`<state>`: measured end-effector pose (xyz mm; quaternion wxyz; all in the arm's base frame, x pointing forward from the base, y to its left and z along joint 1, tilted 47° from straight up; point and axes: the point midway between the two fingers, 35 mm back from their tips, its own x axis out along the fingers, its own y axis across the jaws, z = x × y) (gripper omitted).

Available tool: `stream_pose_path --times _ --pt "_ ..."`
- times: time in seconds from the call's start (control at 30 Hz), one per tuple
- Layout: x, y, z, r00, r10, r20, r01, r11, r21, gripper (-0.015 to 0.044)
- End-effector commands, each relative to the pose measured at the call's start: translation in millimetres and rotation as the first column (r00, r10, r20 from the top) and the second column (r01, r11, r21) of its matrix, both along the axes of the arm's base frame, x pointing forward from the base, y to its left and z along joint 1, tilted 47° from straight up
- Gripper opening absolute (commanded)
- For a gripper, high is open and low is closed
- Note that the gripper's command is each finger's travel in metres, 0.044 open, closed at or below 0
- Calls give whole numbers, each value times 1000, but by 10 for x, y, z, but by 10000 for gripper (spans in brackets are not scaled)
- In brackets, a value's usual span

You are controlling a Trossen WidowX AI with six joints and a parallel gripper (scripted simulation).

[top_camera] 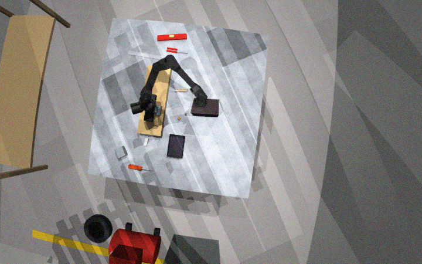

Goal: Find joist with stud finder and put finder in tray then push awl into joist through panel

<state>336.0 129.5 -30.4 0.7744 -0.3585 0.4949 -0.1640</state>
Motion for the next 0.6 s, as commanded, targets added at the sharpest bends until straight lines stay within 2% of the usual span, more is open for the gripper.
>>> stream_pose_path --times 0.0,0.57 --pt "26 -128 125 1000 -3 6 3 1000 -7 0" --pt "82 -517 534 1000 -3 6 3 1000 -9 0"
